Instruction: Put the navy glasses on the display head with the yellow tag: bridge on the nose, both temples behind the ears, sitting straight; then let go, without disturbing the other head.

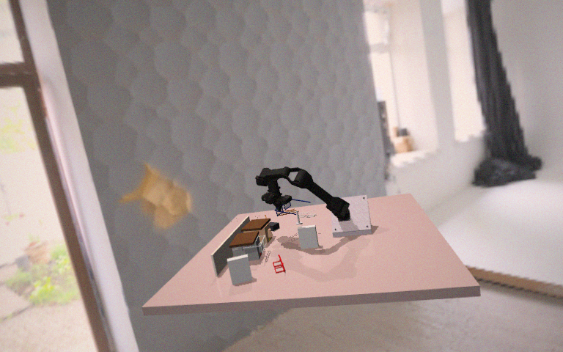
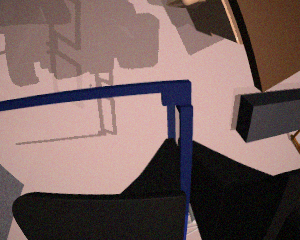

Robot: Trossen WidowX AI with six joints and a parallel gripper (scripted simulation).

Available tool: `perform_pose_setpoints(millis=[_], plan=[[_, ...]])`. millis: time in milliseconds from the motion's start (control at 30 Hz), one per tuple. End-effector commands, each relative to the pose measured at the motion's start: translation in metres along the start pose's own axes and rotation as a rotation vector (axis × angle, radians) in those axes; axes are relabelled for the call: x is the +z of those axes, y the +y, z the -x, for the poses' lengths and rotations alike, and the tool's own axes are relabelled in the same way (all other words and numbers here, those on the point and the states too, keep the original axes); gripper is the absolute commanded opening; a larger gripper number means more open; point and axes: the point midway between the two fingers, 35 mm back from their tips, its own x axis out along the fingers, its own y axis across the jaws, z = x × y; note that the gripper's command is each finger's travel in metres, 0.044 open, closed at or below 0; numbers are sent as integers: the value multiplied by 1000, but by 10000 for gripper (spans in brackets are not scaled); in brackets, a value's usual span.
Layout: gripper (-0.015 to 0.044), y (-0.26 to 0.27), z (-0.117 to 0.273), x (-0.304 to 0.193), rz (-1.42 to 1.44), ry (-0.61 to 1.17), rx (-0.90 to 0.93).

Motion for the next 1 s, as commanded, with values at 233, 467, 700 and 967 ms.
perform_pose_setpoints(millis=[233, 467, 700, 967], plan=[[0, 22, 18, 29, -272, 42, -60], [0, 38, 27, 46, -454, 54, -105], [0, 55, 36, 62, -636, 52, -154], [0, 76, 45, 78, -843, 33, -212]])
